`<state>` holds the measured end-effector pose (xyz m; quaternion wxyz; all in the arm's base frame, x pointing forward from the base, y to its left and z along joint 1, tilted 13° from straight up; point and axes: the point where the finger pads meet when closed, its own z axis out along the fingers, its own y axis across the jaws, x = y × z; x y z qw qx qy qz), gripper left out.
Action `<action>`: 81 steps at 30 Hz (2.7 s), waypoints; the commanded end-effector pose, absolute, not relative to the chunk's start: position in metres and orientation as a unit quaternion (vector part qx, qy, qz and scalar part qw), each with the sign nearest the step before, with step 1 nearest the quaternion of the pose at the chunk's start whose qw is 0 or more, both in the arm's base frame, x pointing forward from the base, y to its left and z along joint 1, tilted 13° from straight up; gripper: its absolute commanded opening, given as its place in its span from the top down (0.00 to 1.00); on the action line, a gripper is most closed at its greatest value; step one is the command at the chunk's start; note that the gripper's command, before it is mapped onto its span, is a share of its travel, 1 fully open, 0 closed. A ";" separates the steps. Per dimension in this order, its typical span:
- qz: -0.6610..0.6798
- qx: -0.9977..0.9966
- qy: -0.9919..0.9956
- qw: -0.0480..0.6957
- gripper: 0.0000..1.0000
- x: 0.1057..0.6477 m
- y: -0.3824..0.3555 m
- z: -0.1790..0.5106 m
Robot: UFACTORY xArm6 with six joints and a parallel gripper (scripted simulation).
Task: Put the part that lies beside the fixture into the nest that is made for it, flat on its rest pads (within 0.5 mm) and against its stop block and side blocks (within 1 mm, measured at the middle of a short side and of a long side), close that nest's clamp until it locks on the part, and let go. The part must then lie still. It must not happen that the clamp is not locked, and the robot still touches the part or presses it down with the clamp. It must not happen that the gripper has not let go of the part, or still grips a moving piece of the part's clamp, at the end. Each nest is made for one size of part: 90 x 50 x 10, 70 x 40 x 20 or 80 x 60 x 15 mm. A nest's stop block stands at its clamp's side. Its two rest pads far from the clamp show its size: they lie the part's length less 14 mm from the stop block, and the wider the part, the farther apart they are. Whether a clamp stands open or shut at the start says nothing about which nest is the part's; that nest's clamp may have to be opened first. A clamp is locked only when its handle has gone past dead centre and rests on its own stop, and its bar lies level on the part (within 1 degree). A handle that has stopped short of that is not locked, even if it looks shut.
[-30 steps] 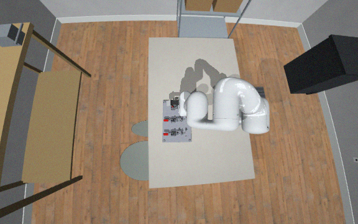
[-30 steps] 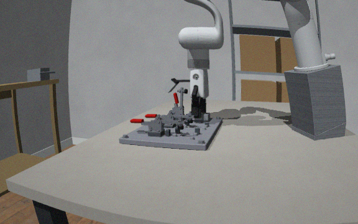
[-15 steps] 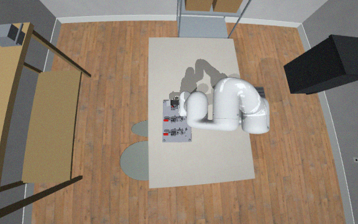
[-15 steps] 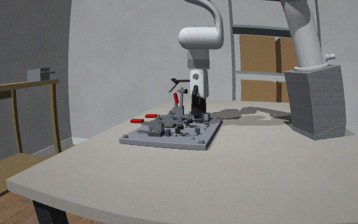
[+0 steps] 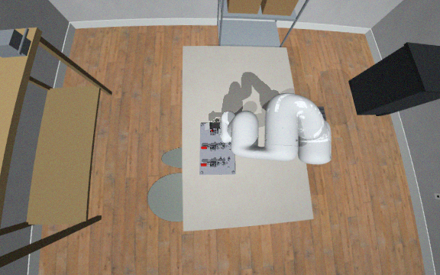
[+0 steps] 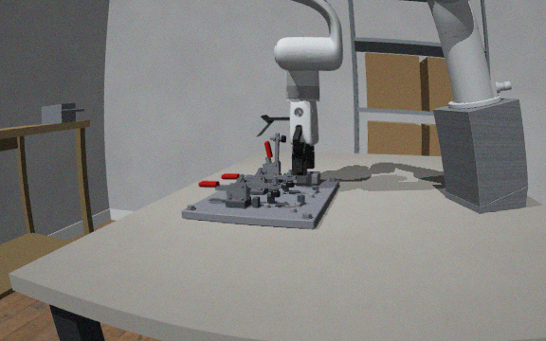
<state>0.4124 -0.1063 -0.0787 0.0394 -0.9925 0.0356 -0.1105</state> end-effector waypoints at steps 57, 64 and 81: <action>-0.111 -0.992 0.036 0.039 1.00 0.402 -0.110 -0.029; -0.111 -0.992 0.036 0.039 1.00 0.402 -0.110 -0.029; -0.111 -0.992 0.036 0.039 1.00 0.406 -0.109 -0.044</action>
